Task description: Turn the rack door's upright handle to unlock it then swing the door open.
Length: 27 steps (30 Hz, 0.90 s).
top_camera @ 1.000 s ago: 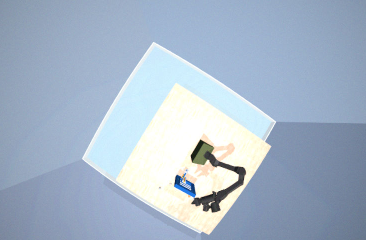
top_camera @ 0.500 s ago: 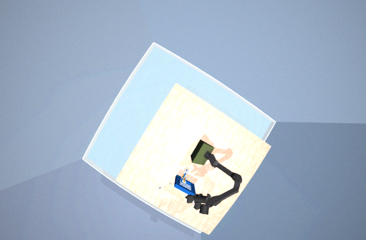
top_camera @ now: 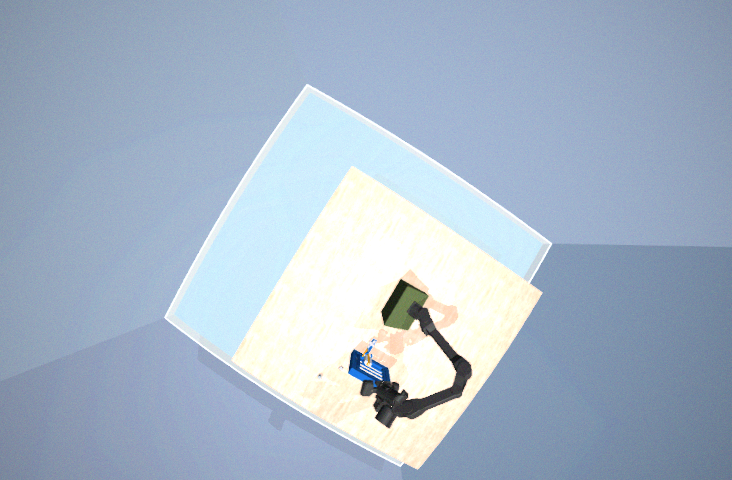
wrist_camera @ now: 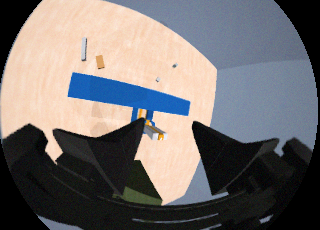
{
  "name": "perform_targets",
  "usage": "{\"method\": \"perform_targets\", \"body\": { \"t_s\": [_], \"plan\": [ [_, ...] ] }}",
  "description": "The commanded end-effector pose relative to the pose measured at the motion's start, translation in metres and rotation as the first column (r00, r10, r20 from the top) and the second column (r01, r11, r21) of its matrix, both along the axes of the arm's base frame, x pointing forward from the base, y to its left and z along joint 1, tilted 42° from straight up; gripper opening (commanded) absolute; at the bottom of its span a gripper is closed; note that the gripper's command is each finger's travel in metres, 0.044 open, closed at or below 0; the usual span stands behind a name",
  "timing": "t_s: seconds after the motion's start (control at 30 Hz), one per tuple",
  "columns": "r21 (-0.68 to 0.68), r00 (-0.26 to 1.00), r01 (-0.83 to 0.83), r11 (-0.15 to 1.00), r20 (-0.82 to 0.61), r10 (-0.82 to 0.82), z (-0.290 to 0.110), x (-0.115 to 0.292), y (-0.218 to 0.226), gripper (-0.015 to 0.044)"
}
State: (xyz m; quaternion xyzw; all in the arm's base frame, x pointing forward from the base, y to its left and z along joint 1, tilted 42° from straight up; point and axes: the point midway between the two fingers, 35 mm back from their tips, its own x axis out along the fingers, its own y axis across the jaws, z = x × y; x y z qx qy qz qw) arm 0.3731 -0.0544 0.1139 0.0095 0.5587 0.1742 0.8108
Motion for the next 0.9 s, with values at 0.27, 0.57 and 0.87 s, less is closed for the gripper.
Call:
{"method": "perform_targets", "body": {
  "t_s": [0.27,0.57,0.87],
  "plan": [
    [0.156,0.976,-0.033,0.987,-0.207,0.066,-0.03,-0.012,-0.009,0.0285],
    [0.292,0.936,-0.016,0.956,-0.332,0.118,-0.047,-0.022,-0.015,0.0285],
    [0.394,0.902,0.017,0.919,-0.403,0.156,-0.056,-0.028,-0.019,0.0285]
  ]
}}
